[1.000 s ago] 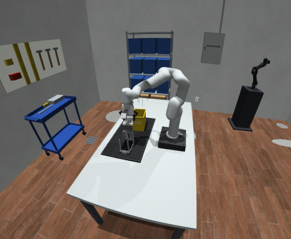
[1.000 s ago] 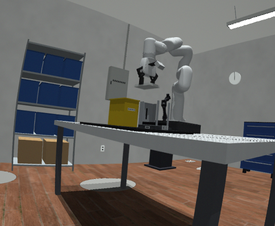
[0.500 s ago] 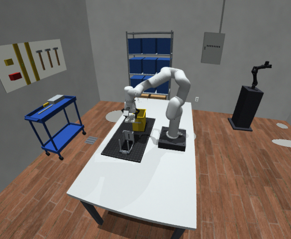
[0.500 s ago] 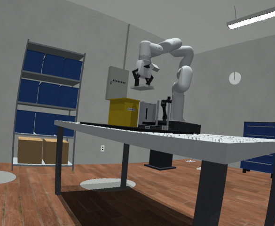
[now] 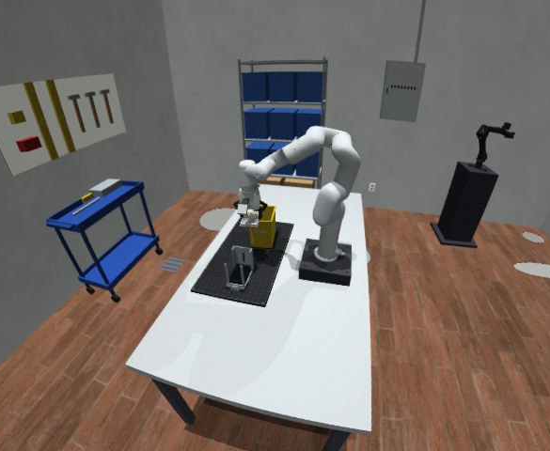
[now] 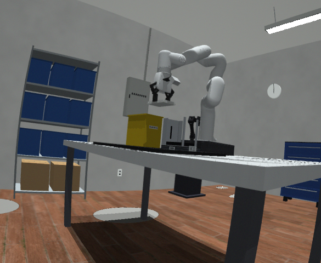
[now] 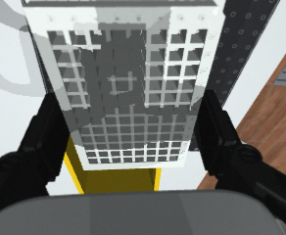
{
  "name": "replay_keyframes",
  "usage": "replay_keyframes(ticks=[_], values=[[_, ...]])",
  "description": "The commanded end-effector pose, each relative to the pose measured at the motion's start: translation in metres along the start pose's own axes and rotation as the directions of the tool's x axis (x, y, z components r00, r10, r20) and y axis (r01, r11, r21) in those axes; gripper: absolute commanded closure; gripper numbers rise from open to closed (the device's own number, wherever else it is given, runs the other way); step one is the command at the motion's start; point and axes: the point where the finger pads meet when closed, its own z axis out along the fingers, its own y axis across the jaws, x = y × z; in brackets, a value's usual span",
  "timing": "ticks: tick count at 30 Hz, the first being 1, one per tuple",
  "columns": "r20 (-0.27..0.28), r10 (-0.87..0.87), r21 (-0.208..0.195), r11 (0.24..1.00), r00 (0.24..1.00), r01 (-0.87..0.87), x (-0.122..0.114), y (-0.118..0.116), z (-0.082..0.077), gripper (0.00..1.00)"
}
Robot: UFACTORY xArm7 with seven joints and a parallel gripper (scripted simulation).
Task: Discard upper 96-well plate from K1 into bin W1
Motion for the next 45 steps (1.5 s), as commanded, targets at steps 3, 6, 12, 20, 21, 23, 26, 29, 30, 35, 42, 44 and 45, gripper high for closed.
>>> replay_keyframes(ticks=[3, 6, 12, 20, 21, 23, 26, 29, 30, 35, 42, 44, 45], values=[[0.000, 0.000, -0.004, 1.000, 1.000, 0.000, -0.014, -0.001, -0.001, 1.00], [0.001, 0.000, -0.004, 1.000, 1.000, 0.000, -0.023, -0.003, 0.000, 1.00], [0.001, 0.000, -0.004, 1.000, 1.000, 0.000, -0.043, -0.006, 0.001, 1.00], [0.001, 0.000, -0.004, 1.000, 1.000, 0.000, -0.063, -0.009, 0.002, 1.00], [0.001, 0.000, -0.004, 1.000, 1.000, 0.000, -0.066, -0.010, 0.002, 1.00], [0.001, 0.000, -0.004, 1.000, 1.000, 0.000, -0.073, -0.011, 0.002, 1.00], [0.001, 0.000, -0.004, 1.000, 1.000, 0.000, -0.083, -0.013, 0.003, 1.00], [0.001, 0.000, -0.004, 1.000, 1.000, 0.000, -0.093, -0.014, 0.003, 1.00], [0.001, 0.000, -0.004, 1.000, 1.000, 0.000, -0.096, -0.015, 0.003, 1.00], [0.001, 0.000, -0.004, 1.000, 1.000, 0.000, -0.106, -0.017, 0.004, 1.00], [0.001, 0.000, -0.004, 1.000, 1.000, 0.000, -0.129, -0.021, 0.005, 1.00], [0.001, 0.000, -0.004, 1.000, 1.000, 0.000, -0.135, -0.022, 0.005, 1.00], [0.001, 0.000, -0.004, 1.000, 1.000, 0.000, -0.139, -0.022, 0.006, 1.00]])
